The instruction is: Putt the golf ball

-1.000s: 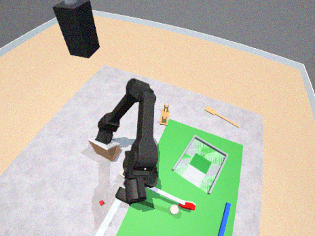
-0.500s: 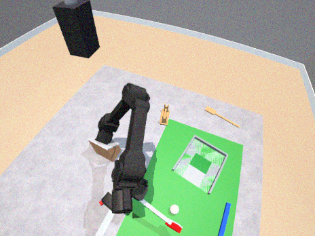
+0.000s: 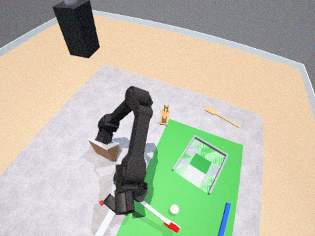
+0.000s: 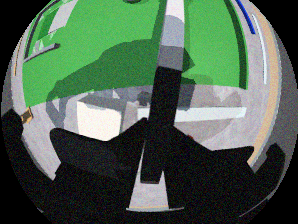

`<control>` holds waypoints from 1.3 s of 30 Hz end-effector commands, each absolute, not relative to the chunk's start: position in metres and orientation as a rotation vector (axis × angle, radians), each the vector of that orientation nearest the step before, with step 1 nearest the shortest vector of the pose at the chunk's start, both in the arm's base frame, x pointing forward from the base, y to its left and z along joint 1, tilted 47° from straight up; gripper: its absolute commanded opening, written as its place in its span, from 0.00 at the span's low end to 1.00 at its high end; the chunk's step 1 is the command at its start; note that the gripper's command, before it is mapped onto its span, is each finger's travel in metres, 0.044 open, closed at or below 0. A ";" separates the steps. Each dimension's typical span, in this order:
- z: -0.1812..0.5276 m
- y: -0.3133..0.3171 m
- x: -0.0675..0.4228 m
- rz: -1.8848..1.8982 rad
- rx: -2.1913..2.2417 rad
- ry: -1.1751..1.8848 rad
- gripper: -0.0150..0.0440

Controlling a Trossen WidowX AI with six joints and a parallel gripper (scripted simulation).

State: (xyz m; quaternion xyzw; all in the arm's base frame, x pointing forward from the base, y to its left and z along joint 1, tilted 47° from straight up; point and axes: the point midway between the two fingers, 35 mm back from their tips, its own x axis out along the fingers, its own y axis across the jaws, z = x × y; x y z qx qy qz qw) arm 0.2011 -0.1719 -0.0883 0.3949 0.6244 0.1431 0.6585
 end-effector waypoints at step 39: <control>-0.124 -0.170 0.196 0.323 0.908 1.413 0.25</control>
